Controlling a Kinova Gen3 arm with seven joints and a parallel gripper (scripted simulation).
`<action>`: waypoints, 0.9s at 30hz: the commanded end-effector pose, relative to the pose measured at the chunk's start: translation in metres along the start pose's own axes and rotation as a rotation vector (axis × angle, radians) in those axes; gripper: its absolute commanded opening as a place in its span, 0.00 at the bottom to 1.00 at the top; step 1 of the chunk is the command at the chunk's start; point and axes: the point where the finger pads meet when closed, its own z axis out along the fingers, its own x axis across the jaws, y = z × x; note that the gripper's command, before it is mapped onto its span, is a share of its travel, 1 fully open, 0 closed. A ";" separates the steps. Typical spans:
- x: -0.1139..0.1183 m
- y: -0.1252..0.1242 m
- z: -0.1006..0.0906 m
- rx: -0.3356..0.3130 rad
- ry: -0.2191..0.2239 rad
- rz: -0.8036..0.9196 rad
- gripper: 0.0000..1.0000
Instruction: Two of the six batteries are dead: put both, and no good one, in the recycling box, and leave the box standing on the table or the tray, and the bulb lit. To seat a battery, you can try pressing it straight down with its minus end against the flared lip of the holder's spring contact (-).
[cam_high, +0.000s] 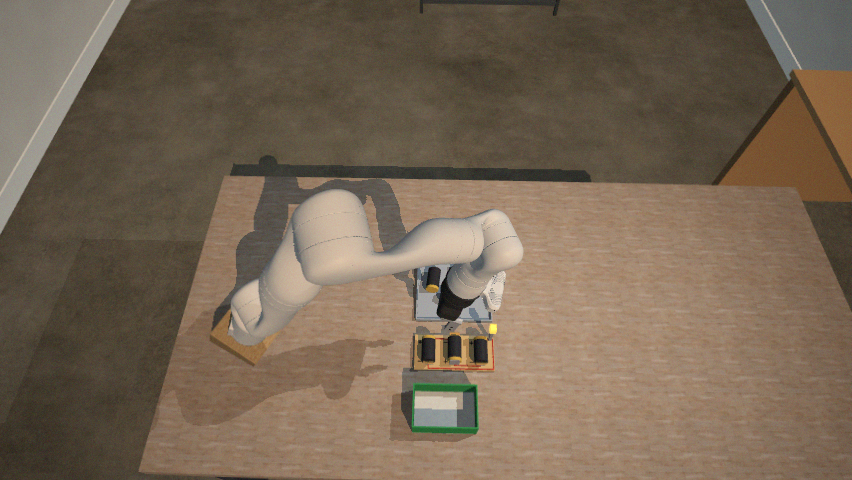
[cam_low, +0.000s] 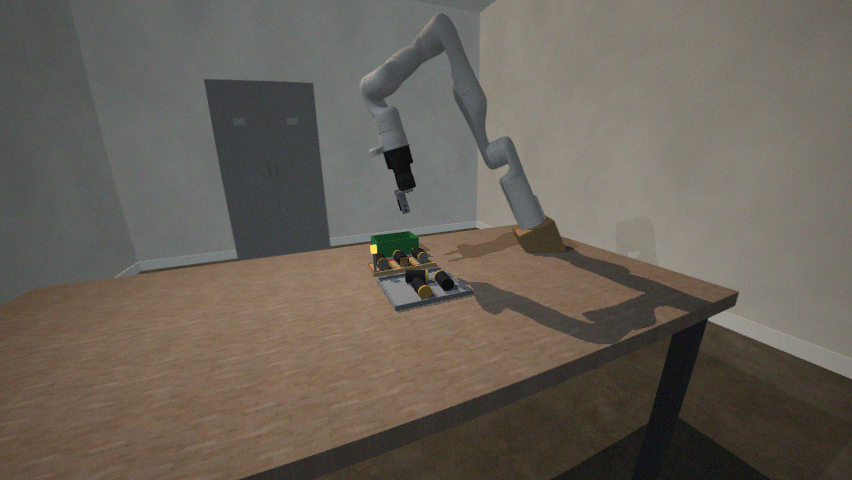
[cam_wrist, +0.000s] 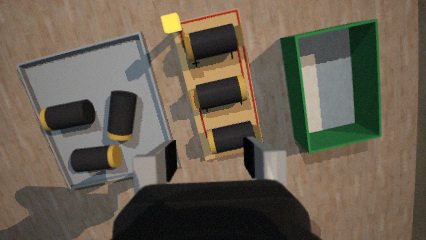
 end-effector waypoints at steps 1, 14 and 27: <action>0.001 -0.001 0.001 0.010 0.002 0.048 1.00; 0.010 -0.011 0.010 0.070 -0.004 0.376 1.00; 0.018 -0.020 0.019 0.140 -0.048 0.790 1.00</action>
